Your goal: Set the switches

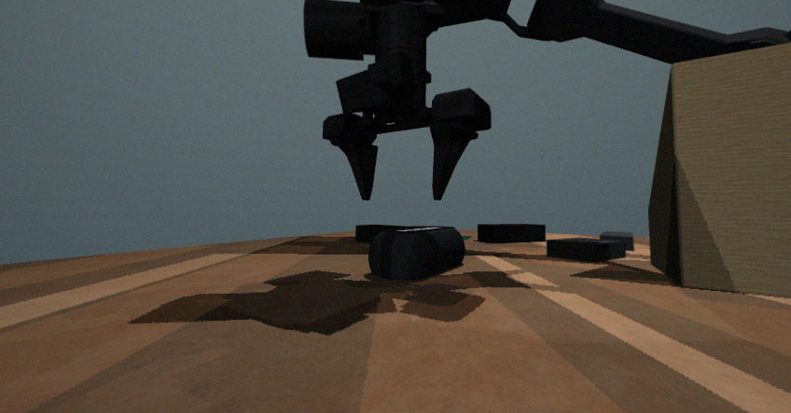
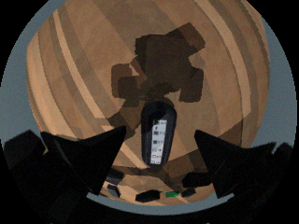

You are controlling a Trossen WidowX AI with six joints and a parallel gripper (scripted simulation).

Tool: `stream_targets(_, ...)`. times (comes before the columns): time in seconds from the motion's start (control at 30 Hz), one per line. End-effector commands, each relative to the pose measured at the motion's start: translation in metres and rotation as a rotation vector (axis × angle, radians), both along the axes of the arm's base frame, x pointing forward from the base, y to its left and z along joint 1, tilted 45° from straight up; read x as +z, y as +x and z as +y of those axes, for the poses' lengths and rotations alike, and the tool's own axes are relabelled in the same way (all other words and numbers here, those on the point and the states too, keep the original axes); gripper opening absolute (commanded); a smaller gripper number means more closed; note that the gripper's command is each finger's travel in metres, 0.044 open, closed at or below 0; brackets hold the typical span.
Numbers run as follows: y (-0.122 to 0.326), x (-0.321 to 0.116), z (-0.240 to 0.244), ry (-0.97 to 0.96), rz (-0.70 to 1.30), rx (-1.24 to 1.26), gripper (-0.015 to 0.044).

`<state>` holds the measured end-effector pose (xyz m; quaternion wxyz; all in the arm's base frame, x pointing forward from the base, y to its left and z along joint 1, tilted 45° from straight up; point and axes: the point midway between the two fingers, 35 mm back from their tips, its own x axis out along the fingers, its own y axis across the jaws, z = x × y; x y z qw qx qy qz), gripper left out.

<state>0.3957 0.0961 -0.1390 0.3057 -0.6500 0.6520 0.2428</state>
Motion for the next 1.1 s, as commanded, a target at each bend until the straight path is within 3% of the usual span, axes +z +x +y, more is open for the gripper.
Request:
stream_targets(0.0,0.0,-0.002,-0.001,0.003,0.017,0.007,0.044)
stream_targets(1.07,0.002,-0.04,-0.038,0.0,0.017,0.007,0.044)
